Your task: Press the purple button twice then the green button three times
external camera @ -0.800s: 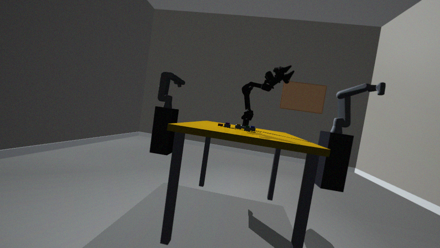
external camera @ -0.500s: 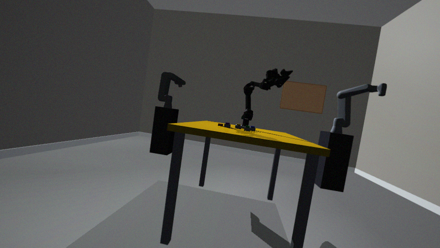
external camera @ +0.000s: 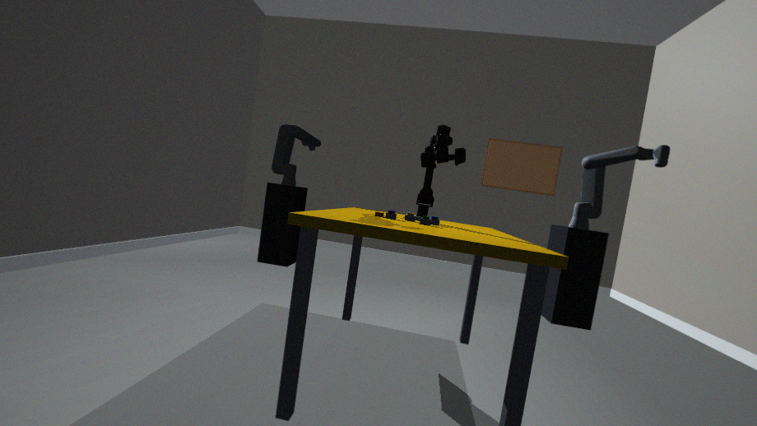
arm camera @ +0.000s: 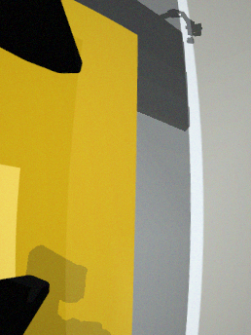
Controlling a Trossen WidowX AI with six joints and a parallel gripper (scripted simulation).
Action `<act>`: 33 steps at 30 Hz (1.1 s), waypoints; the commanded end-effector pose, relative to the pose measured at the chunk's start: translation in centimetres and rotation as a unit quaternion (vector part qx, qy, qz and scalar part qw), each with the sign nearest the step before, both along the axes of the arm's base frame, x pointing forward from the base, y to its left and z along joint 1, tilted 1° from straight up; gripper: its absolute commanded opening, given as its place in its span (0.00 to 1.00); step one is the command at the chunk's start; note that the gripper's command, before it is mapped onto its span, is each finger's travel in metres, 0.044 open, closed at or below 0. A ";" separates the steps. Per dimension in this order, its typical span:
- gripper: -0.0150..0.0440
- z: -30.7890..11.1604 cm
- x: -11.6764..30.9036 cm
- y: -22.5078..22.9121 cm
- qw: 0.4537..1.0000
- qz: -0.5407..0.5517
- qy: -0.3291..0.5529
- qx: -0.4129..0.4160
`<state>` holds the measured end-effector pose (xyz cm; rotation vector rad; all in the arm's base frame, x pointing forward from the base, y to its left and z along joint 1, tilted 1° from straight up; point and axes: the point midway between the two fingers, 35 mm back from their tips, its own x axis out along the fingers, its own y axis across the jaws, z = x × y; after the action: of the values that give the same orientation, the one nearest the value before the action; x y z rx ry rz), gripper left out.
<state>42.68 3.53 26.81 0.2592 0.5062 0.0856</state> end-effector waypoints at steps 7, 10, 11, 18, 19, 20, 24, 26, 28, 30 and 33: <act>0.93 -9.4 -7.4 -14.0 0.945 -0.027 0.294 -0.138; 0.93 -11.1 -11.3 -16.8 0.914 -0.008 0.381 -0.141; 0.93 -11.5 -12.7 -17.6 0.902 0.002 0.409 -0.137; 0.93 -12.4 -17.7 -19.5 0.861 0.043 0.494 -0.111; 0.93 -12.4 -17.7 -19.5 0.861 0.043 0.494 -0.111; 0.93 -12.4 -17.7 -19.5 0.861 0.043 0.494 -0.111; 0.84 -13.2 -17.6 -19.5 0.861 0.043 0.494 -0.111; 0.75 -15.5 -17.5 -19.6 0.861 0.043 0.494 -0.111; 0.67 -17.8 -17.5 -19.5 0.861 0.043 0.494 -0.111; 0.58 -18.6 -17.5 -19.5 0.861 0.043 0.494 -0.111; 0.44 -18.6 -17.5 -19.5 0.861 0.043 0.494 -0.111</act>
<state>24.96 -15.78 8.46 0.0465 1.5645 -0.0235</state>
